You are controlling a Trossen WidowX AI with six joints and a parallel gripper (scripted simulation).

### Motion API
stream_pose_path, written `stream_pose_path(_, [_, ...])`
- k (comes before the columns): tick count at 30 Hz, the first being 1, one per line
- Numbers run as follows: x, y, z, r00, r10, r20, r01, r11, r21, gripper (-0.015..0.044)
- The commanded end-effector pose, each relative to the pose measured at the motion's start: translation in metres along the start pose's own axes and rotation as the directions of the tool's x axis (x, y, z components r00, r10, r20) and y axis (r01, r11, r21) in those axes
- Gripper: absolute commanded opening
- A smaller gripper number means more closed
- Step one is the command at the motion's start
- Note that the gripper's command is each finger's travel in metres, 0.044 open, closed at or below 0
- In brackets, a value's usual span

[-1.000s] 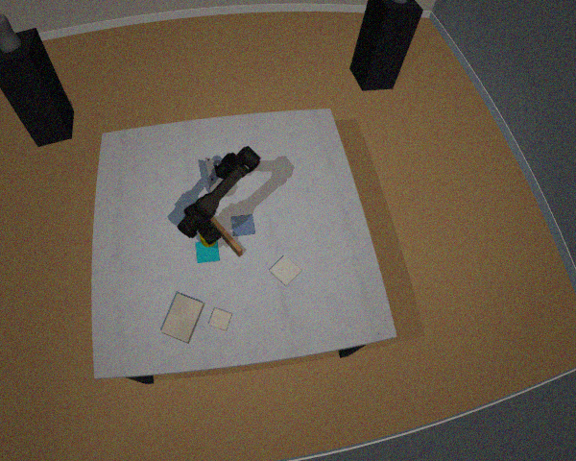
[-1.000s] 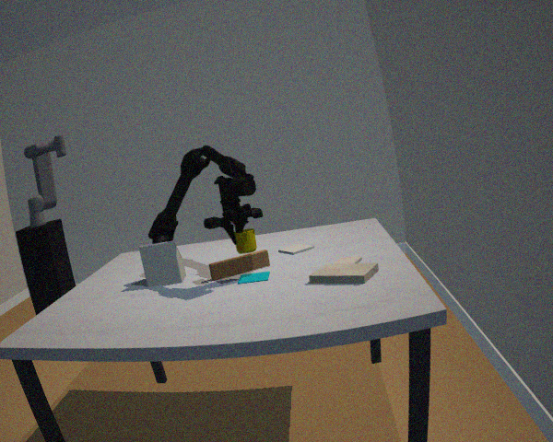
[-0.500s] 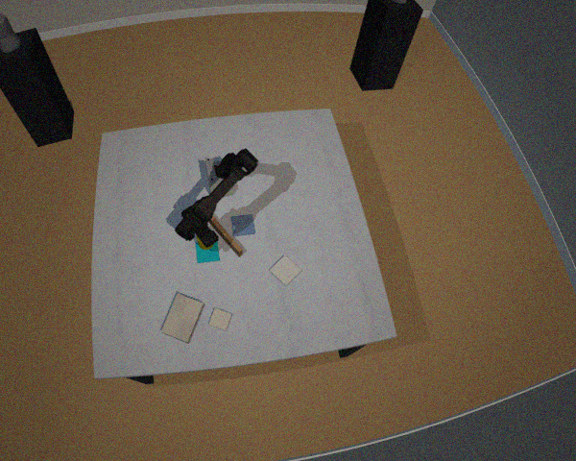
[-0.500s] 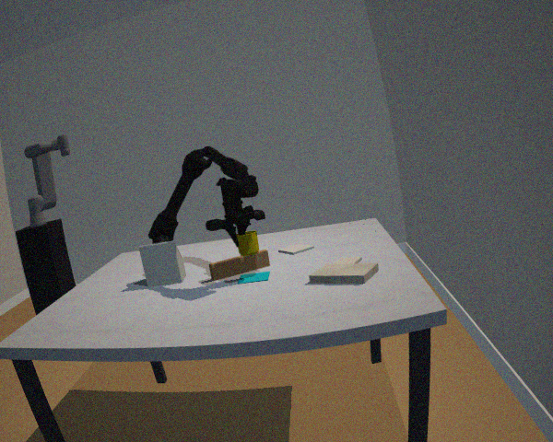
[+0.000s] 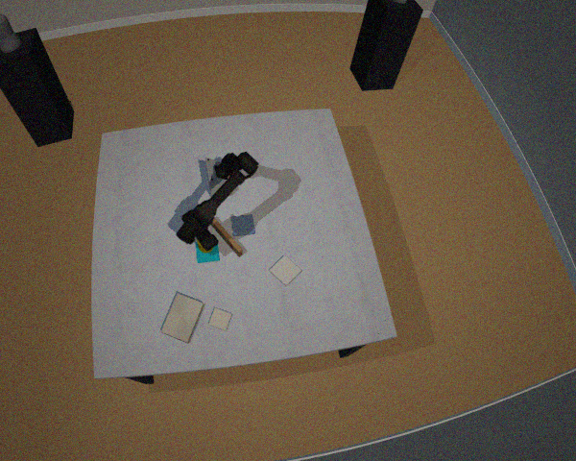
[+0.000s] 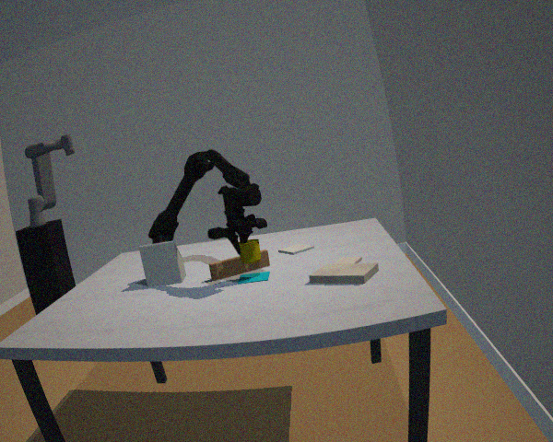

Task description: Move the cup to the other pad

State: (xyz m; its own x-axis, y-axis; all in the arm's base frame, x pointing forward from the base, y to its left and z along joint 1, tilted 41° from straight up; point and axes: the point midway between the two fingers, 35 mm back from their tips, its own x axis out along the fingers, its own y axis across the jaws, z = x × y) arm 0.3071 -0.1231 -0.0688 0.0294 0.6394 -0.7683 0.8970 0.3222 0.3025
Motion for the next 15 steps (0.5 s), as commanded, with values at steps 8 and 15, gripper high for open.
stream_pose_path(8, [0.023, -0.001, -0.001, 1.000, 0.001, -0.010, -0.001, 1.000, 0.007, 0.0000])
stream_pose_path(15, [0.036, -0.002, -0.001, 1.000, 0.001, -0.011, -0.001, 1.000, 0.007, 0.0000])
